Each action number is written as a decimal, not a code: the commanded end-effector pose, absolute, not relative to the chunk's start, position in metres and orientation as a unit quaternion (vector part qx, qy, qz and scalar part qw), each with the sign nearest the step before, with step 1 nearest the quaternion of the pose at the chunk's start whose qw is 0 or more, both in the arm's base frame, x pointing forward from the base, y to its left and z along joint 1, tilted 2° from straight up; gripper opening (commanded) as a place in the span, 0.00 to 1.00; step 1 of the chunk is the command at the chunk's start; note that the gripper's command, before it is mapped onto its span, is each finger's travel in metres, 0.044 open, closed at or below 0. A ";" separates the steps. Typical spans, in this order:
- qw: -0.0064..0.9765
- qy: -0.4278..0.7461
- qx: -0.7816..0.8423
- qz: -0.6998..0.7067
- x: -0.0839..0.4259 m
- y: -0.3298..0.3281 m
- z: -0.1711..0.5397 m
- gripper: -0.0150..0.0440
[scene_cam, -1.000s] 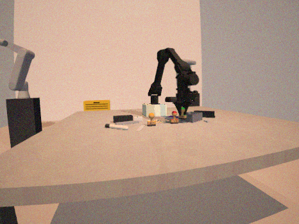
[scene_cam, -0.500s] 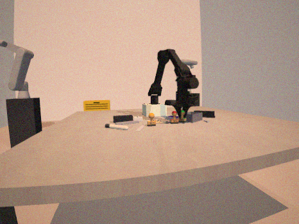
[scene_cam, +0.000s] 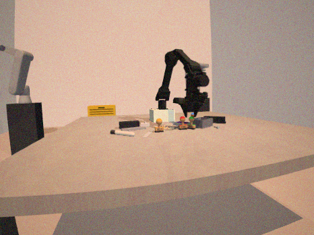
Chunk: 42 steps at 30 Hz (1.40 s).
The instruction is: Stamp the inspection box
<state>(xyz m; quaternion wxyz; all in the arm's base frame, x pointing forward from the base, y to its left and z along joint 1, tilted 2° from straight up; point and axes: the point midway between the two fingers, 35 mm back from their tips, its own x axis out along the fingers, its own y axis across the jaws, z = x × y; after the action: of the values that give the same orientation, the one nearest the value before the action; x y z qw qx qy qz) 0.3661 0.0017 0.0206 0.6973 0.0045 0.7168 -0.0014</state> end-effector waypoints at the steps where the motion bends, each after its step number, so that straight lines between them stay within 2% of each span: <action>1: 0.714 0.700 0.006 -0.001 0.370 0.000 0.090 0.70; 42: 0.714 0.700 0.006 -0.003 0.368 0.000 0.099 0.70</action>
<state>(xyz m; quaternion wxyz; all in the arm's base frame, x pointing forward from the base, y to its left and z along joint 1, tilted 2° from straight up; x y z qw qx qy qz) 0.3683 -0.0002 0.0995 0.7137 0.0064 0.7005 -0.0031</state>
